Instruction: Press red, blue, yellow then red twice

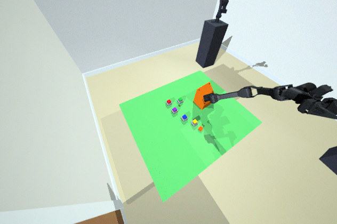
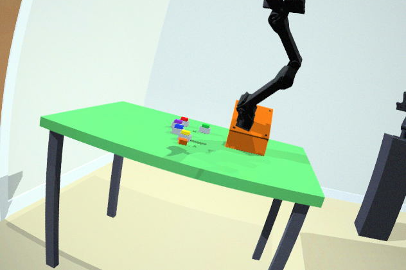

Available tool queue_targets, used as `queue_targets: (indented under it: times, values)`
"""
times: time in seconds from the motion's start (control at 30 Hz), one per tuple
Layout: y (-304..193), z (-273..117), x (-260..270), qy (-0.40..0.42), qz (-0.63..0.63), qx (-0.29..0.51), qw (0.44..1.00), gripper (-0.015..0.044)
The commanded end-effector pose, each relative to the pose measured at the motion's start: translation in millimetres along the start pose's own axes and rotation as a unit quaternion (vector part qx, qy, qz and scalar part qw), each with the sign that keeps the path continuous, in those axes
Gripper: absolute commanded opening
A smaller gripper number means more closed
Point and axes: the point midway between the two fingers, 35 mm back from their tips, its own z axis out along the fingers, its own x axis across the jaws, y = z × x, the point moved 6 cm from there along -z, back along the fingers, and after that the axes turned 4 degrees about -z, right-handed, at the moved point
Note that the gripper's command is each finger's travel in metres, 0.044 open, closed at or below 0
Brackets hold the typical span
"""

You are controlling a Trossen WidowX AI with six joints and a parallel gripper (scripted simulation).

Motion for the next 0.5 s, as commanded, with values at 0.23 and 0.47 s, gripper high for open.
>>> queue_targets:
  times: [0.23,0.47]
  values:
    - [-41,5,-155,-0.184,-0.059,0.077,0.978,0.04]
    - [-66,-16,-244,-0.282,-0.086,0.139,0.946,0.04]
